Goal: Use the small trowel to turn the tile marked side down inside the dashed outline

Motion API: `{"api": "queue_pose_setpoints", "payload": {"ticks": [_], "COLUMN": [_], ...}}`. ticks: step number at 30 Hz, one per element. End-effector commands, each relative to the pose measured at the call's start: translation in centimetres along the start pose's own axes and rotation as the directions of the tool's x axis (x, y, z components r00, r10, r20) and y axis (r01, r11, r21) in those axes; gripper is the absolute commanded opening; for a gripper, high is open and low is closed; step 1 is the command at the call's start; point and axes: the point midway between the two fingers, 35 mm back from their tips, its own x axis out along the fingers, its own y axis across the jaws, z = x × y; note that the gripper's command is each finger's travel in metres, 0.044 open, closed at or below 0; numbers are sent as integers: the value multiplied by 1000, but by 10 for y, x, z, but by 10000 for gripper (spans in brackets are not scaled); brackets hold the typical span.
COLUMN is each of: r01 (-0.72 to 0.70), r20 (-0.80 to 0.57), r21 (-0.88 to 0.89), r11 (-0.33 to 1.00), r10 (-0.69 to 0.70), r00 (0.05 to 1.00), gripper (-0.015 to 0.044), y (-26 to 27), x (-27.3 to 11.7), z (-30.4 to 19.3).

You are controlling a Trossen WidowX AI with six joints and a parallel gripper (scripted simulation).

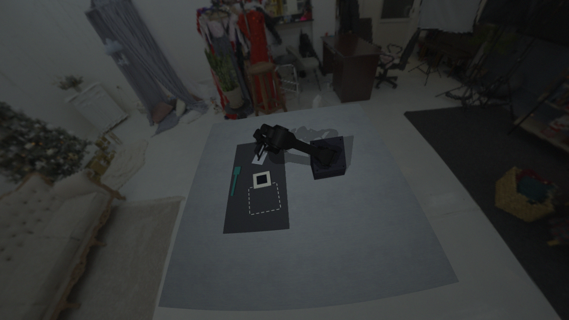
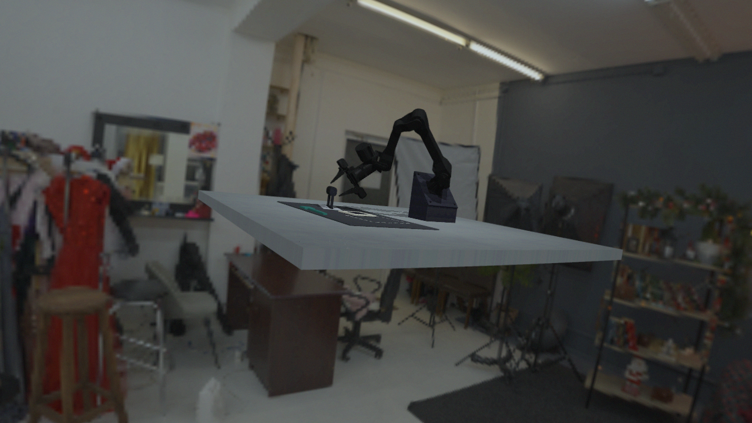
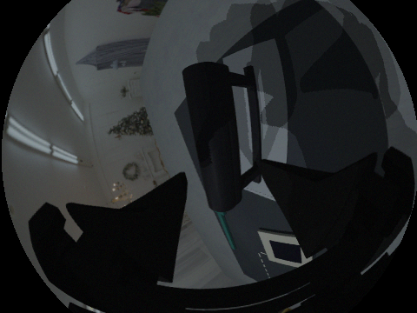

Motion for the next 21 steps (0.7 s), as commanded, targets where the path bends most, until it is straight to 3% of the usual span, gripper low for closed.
{"api": "queue_pose_setpoints", "payload": {"ticks": [1,21], "r01": [-4,-1], "r20": [2,-2], "r21": [0,1], "r11": [1000,1000], "r10": [4,1], "r00": [1000,1000], "gripper": [300,300], "y": [2,1], "x": [6,38], "z": [1,0]}}
